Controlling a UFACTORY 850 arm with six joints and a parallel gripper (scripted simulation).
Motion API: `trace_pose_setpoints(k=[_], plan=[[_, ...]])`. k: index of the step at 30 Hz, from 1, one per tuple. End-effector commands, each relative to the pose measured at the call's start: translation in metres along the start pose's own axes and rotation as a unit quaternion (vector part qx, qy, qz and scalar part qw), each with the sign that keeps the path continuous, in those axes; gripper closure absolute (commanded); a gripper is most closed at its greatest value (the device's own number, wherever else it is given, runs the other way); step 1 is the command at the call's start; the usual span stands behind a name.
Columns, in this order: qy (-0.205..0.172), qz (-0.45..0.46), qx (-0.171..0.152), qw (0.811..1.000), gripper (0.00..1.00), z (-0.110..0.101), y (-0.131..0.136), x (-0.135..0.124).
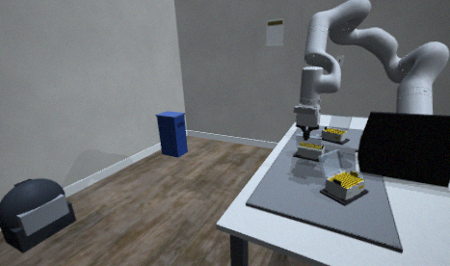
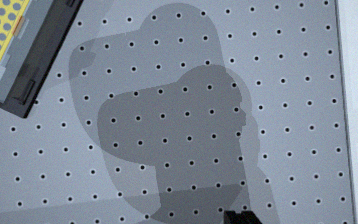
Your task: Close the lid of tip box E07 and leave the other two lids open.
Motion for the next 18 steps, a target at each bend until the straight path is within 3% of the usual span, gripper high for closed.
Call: trace_pose_setpoints(k=[1,18], plan=[[0.001,0.0,-0.001,1.0,1.0,0.006,0.001,0.001],[0.001,0.0,-0.001,1.0,1.0,0.017,0.001,0.001]])
Point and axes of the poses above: the point where the finger pads meet when closed, its own z axis out along the fingers, its own y axis across the jaws, x = y × z, the point moved 1 cm from there along -z, back along the fingers, and after that the axes turned 14 degrees about z, right-handed, at the moved point
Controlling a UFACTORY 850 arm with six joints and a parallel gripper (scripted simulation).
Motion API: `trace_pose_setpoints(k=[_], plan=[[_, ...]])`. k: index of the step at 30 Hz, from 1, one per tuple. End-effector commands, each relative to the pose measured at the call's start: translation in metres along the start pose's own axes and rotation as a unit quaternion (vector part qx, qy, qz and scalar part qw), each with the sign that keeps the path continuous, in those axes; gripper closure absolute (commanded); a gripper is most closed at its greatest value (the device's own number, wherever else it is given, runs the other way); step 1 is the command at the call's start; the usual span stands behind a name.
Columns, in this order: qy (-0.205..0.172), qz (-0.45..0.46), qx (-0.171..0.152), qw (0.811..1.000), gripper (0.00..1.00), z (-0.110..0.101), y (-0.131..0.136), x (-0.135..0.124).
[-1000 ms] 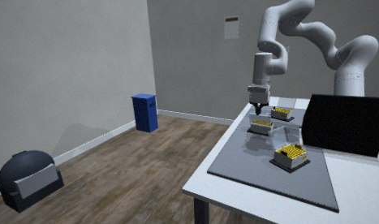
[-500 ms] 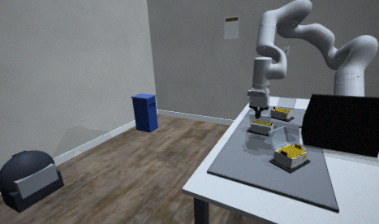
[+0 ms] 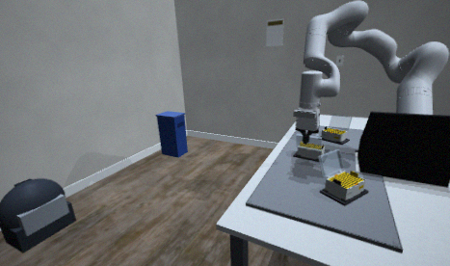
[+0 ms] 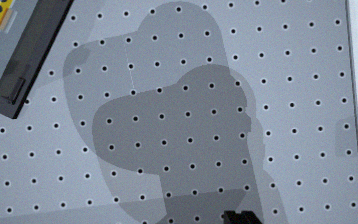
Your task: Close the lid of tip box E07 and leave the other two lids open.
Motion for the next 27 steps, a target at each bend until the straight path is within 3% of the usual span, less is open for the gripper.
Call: trace_pose_setpoints(k=[1,27], plan=[[0.001,0.0,0.0,1.0,1.0,0.0,0.0,0.0],[0.001,0.0,0.0,1.0,1.0,-0.004,0.006,-0.024]])
Point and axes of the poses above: the point where the finger pads meet when closed, its own z axis out along the fingers, its own y axis across the jaws, x = y × z, the point moved 1 cm from there along -z, back along the fingers, and after that the axes turned 14 degrees about z, right-handed, at the moved point
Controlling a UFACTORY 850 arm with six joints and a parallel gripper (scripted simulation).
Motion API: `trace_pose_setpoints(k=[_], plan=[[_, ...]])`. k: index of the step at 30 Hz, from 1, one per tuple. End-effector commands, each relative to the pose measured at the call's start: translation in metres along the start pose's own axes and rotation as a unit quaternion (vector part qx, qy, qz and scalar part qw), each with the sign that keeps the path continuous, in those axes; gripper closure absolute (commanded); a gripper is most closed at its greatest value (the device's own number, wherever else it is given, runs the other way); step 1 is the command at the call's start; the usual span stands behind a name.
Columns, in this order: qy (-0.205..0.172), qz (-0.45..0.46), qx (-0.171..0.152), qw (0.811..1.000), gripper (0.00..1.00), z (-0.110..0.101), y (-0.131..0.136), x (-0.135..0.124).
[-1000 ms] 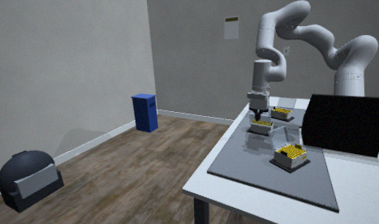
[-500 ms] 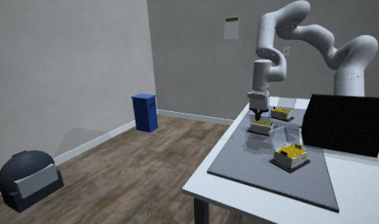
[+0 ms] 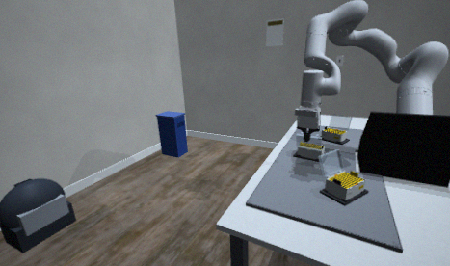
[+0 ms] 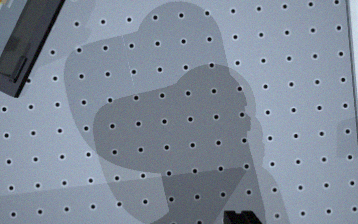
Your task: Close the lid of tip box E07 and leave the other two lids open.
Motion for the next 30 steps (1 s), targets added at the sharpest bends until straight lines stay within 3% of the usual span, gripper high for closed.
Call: trace_pose_setpoints(k=[1,30], plan=[[0.001,0.0,0.0,1.0,1.0,-0.002,0.002,-0.006],[0.001,0.0,0.0,1.0,1.0,-0.006,0.01,-0.038]])
Point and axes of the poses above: the point where the finger pads meet when closed, its own z axis out along the fingers, its own y axis across the jaws, x = y × z, the point moved 1 cm from there along -z, back along the fingers, and after that the axes turned 14 degrees about z, right-handed, at the moved point
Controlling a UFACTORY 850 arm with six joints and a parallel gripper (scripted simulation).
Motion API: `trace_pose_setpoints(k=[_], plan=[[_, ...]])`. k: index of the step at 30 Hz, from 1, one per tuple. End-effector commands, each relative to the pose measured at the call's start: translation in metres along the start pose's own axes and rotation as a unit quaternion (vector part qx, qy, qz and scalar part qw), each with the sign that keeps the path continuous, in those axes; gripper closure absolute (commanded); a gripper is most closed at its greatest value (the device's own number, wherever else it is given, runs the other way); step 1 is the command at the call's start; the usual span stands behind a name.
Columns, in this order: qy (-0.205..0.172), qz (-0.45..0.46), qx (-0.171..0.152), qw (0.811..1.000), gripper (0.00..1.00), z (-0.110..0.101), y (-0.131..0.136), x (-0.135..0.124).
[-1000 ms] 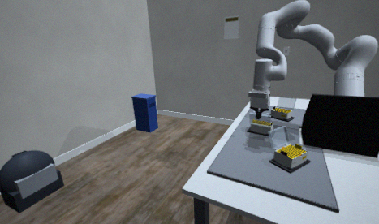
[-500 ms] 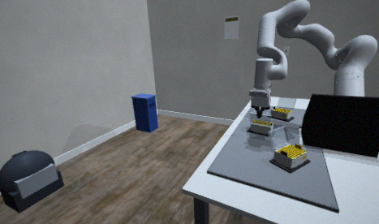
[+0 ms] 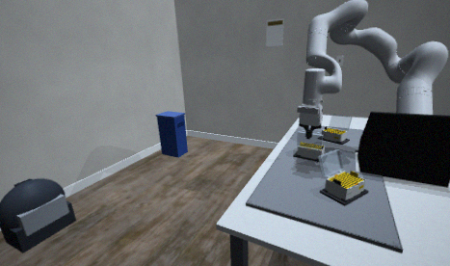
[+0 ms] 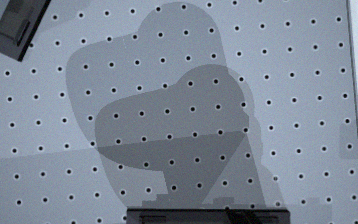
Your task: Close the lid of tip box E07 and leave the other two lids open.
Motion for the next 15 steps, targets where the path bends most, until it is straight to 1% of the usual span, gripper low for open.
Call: trace_pose_setpoints(k=[1,15], plan=[[0.001,0.0,0.0,1.0,1.0,-0.001,0.002,-0.006],[0.001,0.0,0.0,1.0,1.0,-0.004,0.006,-0.021]])
Point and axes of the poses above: the point where the finger pads meet when closed, its own z axis out along the fingers, its own y axis across the jaws, x = y × z, the point moved 1 cm from there along -z, back along the fingers, and after that the axes turned 14 degrees about z, right-handed, at the moved point
